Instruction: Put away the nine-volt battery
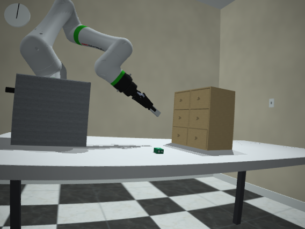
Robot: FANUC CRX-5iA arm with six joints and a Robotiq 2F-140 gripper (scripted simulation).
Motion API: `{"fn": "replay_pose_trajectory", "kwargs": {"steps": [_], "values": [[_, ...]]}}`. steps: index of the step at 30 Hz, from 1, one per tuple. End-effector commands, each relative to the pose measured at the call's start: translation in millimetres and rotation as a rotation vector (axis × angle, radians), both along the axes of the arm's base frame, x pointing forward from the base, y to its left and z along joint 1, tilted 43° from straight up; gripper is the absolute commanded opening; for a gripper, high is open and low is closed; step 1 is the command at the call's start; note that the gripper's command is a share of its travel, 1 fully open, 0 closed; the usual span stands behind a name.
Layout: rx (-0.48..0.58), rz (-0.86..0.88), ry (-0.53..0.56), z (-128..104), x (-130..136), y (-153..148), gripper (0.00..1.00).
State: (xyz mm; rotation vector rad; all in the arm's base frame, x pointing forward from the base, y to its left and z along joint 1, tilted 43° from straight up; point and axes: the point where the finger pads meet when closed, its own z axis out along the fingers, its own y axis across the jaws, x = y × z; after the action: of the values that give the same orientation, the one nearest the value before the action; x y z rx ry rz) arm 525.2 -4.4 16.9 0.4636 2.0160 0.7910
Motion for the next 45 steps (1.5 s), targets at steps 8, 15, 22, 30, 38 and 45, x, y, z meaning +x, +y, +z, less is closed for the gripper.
{"fn": "replay_pose_trajectory", "kwargs": {"steps": [8, 15, 22, 30, 38, 45], "values": [[0.003, 0.164, 0.176, 14.8, -20.4, -14.7, 0.00], [0.006, 0.272, 0.292, 24.2, -34.0, -23.3, 0.00], [0.012, 0.462, 0.491, 40.5, -57.4, -37.9, 0.00], [0.016, 0.581, 0.618, 50.8, -72.3, -47.2, 0.00], [0.018, 0.662, 0.704, 57.8, -82.4, -53.5, 0.00], [0.019, 0.676, 0.719, 59.0, -84.2, -54.7, 0.00]]}}
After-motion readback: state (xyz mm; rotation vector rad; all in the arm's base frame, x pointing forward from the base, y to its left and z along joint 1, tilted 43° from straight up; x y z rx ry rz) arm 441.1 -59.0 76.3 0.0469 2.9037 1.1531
